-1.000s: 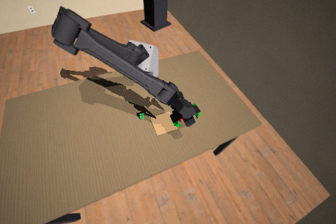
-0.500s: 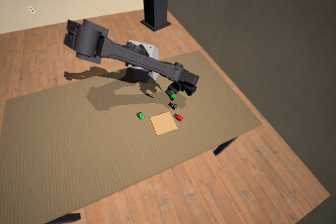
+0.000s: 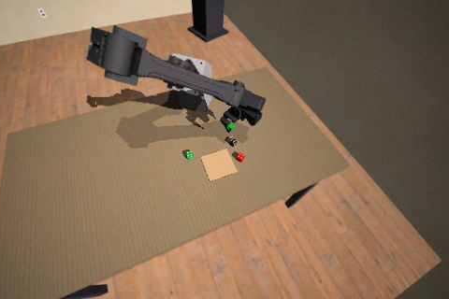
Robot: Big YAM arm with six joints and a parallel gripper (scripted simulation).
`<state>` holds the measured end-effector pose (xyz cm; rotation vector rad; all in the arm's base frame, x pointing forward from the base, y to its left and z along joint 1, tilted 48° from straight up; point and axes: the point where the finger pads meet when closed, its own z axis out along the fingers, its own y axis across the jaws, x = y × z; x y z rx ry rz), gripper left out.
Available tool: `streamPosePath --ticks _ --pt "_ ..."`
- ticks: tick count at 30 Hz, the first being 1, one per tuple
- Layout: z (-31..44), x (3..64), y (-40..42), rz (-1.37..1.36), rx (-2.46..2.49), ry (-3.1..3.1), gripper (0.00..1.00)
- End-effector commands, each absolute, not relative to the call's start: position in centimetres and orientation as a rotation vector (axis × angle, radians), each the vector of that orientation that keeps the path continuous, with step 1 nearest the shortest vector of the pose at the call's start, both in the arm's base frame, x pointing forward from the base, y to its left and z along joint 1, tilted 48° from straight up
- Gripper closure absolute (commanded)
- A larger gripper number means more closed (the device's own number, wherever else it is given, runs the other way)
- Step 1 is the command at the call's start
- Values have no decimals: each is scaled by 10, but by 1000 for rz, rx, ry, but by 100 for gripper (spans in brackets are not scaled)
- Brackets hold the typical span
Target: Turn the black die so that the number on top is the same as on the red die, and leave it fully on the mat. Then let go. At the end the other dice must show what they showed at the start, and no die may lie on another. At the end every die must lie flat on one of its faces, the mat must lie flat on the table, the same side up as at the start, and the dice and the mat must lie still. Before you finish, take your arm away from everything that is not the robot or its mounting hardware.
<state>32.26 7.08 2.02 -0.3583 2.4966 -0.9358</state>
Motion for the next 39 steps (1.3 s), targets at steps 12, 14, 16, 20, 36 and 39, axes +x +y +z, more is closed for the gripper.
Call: streamPosePath --ticks 12,14,16,20,36,39 --pt "13 329 65 -845 -64 2475 0" --pt "11 330 63 -818 21 2464 0" --pt "9 331 61 -785 117 2446 0" --pt "10 338 63 -735 228 2417 0" --pt "-3 346 52 -510 787 2226 0" --pt "-7 344 48 -470 888 2180 0"
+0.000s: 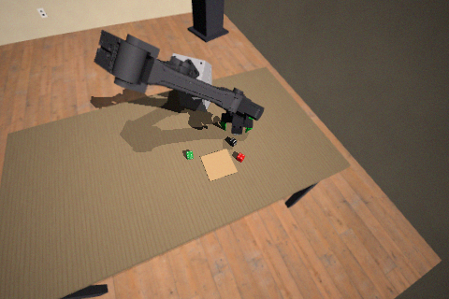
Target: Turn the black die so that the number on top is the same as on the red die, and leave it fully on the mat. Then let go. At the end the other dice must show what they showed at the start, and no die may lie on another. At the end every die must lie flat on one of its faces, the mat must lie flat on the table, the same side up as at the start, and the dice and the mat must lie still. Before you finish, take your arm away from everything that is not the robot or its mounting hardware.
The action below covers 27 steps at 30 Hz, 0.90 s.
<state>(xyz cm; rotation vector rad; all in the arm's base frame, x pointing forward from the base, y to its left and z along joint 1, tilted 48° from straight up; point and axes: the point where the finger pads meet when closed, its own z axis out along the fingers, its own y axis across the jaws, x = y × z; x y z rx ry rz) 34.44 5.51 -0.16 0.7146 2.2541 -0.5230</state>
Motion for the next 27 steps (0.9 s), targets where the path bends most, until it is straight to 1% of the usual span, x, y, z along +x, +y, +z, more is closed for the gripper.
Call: streamPosePath --ticks 1,3,17,23,24,27 --pt "-9 344 47 -452 930 2158 0" --pt "-9 344 47 -452 930 2158 0" --pt "-18 355 37 -216 1379 1856 0" --pt "-20 350 34 -226 1404 1846 0" --pt "-19 351 34 -223 1404 1844 55" --pt "-18 351 35 -220 1405 1842 55"
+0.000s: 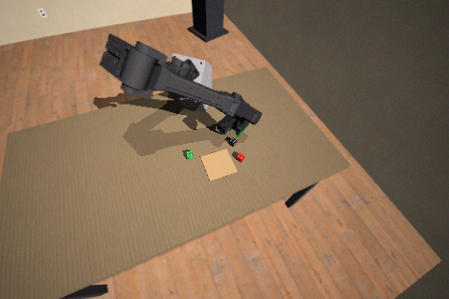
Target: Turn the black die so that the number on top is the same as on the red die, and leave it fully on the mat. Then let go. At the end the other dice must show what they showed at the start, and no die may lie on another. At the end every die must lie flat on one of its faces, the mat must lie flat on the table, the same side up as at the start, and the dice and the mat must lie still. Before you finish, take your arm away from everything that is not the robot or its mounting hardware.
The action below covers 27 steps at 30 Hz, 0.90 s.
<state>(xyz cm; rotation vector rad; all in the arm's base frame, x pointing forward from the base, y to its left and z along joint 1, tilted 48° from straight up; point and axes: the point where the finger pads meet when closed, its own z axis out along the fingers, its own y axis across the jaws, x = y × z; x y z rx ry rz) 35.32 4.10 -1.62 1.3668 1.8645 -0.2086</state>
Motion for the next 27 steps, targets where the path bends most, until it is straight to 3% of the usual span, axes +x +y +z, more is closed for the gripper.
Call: streamPosePath --ticks 1,27 --pt "-18 351 35 -220 1405 1842 55" --pt "-18 352 35 -221 1398 1847 55"
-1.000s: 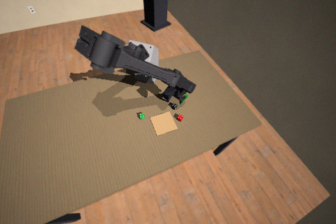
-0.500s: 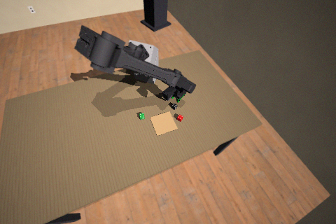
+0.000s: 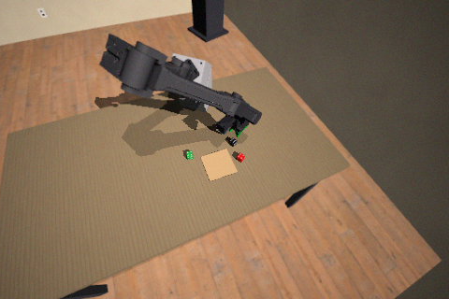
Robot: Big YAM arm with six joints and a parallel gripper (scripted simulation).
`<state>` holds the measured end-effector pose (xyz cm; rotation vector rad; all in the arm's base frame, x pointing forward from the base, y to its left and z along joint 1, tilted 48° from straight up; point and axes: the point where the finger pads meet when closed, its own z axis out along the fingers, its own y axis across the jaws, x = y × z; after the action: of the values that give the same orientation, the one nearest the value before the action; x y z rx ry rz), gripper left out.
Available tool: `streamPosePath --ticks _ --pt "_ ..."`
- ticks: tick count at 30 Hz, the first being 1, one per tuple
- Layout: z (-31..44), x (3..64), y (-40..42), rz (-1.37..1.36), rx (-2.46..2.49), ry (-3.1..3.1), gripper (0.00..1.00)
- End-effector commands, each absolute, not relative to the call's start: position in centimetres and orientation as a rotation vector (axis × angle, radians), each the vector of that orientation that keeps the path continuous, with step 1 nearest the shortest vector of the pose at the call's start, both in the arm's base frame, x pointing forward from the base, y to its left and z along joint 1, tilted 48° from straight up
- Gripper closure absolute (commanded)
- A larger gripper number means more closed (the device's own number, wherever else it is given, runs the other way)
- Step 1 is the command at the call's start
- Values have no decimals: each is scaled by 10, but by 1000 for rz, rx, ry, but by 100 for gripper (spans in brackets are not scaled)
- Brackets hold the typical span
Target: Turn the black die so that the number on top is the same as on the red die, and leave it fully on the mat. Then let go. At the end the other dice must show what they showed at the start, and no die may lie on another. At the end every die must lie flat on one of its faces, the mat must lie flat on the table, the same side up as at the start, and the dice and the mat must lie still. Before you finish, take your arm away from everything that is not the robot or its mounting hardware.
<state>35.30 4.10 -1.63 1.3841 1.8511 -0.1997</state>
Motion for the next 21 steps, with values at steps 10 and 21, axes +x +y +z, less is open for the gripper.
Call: streamPosePath --ticks 10,21 --pt "-20 353 35 -217 1393 1848 55" --pt "-24 355 32 -215 1389 1852 55"
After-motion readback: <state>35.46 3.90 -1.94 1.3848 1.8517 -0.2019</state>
